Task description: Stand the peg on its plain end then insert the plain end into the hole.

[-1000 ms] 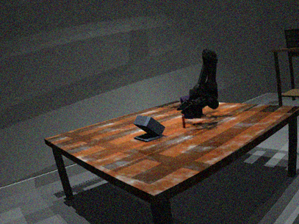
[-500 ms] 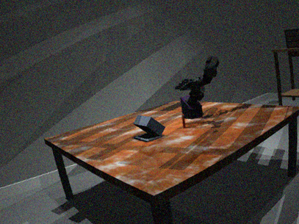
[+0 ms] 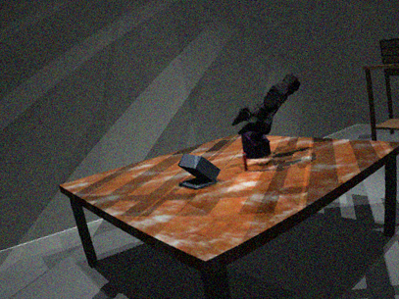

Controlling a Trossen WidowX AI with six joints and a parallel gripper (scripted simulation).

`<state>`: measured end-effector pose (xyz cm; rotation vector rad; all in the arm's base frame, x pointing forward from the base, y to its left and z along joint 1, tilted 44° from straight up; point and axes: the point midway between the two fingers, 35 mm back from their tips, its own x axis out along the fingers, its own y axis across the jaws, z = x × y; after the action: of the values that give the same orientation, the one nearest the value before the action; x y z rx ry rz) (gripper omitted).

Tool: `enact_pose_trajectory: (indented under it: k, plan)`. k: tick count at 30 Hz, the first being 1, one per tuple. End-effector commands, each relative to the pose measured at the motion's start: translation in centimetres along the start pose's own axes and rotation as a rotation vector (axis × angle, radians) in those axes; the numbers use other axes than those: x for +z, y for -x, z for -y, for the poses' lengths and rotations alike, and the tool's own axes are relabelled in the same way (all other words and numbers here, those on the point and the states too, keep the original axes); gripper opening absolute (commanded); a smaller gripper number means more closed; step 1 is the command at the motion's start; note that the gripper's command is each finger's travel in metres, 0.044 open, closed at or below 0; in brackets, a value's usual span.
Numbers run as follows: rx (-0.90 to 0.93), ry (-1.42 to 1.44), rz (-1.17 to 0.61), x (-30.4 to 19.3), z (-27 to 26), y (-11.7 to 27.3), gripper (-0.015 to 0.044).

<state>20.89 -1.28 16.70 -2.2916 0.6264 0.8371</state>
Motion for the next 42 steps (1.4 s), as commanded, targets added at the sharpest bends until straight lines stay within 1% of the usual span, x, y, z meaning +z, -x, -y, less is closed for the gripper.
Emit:
enact_pose_trajectory:
  k: [1, 8, 15, 21, 28, 36, 42]
  plan:
    - [0.026, 0.056, 0.108, 0.8, 0.0, -0.6, 0.0440]
    - [0.053, 0.123, 0.330, 2.4, -0.1, -1.5, 0.0440]
    - [0.035, 0.141, 0.559, 3.7, -0.1, -2.0, 0.0440]
    - [-0.020, 0.113, 0.748, 4.3, 0.3, -2.2, 0.0440]
    - [-0.129, 0.031, 0.935, 4.2, 1.2, -2.4, 0.0440]
    - [-0.287, -0.107, 1.073, 3.0, 2.3, -2.8, 0.0440]
    - [-0.291, -0.111, 1.075, 2.9, 2.3, -2.8, 0.0440]
